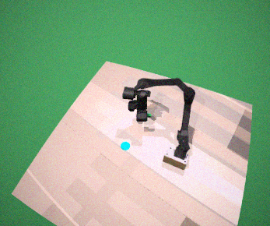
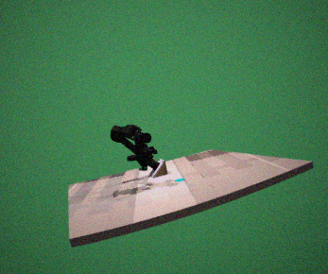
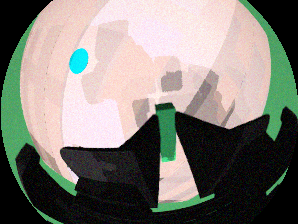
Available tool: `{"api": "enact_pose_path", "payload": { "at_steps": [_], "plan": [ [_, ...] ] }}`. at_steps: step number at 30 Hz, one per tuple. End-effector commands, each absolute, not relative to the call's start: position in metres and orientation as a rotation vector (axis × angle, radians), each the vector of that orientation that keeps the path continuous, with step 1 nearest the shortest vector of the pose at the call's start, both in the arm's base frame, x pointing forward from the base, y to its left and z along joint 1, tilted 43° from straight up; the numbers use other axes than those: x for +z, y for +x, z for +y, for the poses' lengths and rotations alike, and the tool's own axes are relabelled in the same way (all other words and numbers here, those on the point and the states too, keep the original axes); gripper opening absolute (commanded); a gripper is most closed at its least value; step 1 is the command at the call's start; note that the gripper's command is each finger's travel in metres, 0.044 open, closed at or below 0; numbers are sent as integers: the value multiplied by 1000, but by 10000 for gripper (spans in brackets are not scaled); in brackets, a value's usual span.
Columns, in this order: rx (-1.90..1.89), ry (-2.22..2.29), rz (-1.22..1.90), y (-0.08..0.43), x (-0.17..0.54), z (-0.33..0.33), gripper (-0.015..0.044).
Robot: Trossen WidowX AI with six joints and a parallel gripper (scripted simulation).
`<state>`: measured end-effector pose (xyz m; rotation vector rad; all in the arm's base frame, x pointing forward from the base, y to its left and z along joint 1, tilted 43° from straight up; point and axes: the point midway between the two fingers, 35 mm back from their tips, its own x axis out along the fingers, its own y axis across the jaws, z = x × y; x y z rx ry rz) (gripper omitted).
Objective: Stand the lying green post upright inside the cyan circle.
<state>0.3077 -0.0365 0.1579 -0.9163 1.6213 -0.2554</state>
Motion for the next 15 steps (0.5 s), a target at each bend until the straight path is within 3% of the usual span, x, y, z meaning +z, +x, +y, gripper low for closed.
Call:
{"api": "enact_pose_path", "payload": {
  "at_steps": [1, 15],
  "plan": [
    [-257, -909, 1615, 307, 168, -28, 22],
    [-157, -992, 1639, 317, 155, -7, 22]
  ]
}}
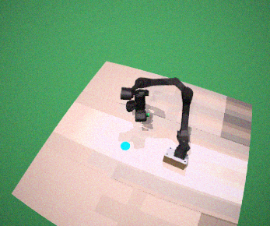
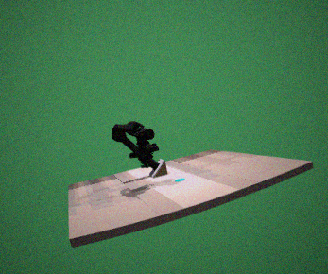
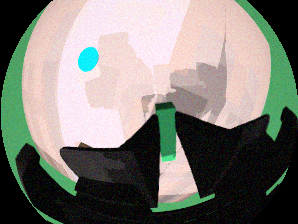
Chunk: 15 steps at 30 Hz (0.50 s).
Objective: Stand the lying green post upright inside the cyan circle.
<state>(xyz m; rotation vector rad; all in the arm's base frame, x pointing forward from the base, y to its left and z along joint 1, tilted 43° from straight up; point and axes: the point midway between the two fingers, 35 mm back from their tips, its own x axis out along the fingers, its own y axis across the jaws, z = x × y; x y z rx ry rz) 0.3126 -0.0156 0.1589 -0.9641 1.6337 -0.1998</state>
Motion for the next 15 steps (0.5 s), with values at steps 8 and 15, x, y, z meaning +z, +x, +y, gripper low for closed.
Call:
{"api": "enact_pose_path", "payload": {
  "at_steps": [8, 15],
  "plan": [
    [-67, -1066, 1657, 324, 143, 13, 22],
    [11, -1131, 1671, 330, 131, 30, 22]
  ]
}}
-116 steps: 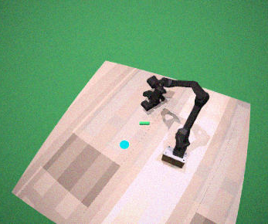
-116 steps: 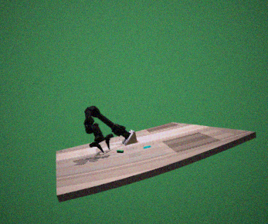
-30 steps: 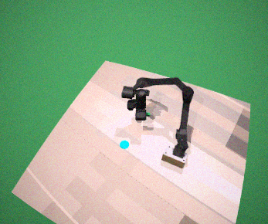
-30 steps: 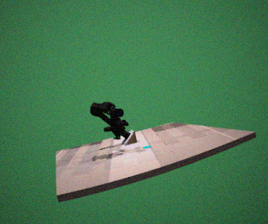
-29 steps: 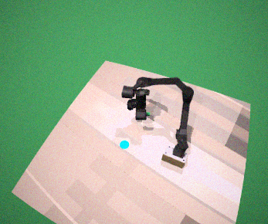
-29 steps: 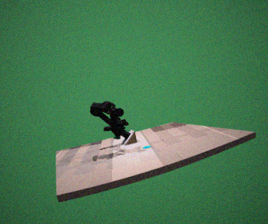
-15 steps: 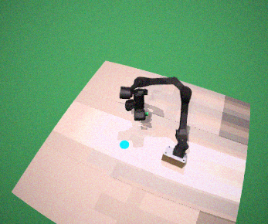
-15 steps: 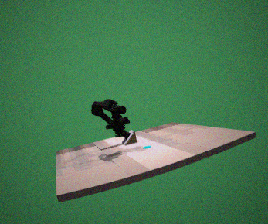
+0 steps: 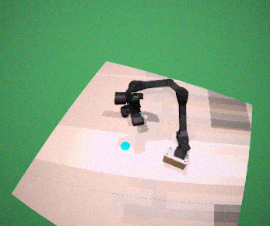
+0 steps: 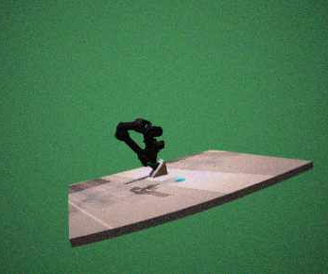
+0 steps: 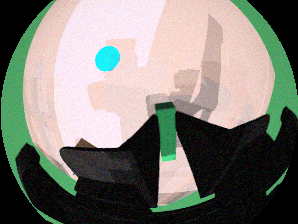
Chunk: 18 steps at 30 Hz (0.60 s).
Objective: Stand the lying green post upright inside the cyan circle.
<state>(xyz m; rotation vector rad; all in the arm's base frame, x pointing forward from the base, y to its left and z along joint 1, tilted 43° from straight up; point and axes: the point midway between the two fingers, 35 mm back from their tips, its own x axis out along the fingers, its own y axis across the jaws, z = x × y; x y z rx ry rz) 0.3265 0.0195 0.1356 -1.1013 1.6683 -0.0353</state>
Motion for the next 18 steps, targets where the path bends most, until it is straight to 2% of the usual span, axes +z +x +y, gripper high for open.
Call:
{"api": "enact_pose_path", "payload": {
  "at_steps": [1, 18],
  "plan": [
    [22, -1141, 1673, 330, 129, 32, 22],
    [212, -1299, 1697, 337, 99, 74, 22]
  ]
}}
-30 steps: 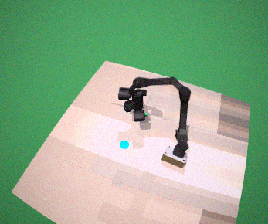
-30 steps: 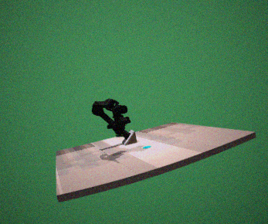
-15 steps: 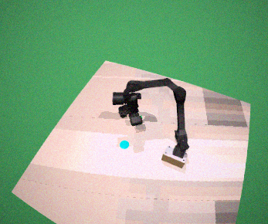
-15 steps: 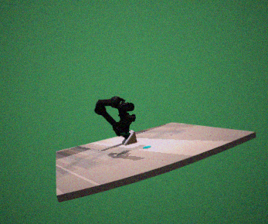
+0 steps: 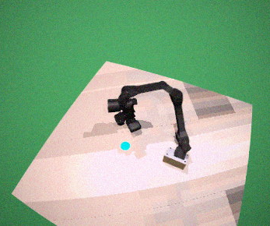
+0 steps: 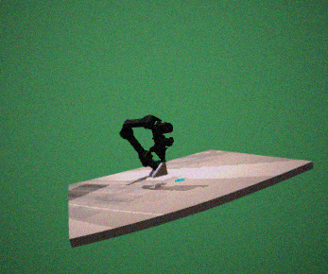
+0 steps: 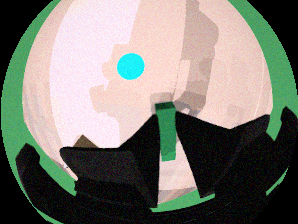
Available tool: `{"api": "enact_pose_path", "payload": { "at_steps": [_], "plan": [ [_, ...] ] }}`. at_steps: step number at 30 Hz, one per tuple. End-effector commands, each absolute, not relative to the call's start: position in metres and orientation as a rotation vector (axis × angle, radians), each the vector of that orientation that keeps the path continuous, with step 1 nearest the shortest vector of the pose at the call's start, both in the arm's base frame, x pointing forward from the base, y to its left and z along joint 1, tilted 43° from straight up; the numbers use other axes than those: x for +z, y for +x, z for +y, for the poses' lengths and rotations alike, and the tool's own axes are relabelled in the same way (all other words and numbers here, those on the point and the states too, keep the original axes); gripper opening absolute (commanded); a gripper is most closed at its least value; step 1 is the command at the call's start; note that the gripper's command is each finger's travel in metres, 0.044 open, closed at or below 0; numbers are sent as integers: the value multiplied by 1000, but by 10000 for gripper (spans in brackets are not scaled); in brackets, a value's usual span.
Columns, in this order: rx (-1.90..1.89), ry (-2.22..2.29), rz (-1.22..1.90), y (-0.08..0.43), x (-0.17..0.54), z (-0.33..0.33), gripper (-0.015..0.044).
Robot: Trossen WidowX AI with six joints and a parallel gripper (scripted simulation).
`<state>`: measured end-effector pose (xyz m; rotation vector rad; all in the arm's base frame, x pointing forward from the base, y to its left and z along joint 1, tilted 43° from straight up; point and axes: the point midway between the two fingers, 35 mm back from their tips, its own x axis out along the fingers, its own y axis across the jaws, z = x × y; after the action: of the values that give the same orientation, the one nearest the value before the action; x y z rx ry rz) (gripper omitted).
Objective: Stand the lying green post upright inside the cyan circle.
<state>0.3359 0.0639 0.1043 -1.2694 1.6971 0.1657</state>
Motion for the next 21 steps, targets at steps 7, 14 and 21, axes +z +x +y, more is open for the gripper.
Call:
{"api": "enact_pose_path", "payload": {
  "at_steps": [7, 14, 21],
  "plan": [
    [288, -1363, 1703, 338, 86, 91, 22],
    [354, -1422, 1714, 337, 74, 106, 22],
    [421, -1481, 1725, 336, 62, 121, 22]
  ]
}}
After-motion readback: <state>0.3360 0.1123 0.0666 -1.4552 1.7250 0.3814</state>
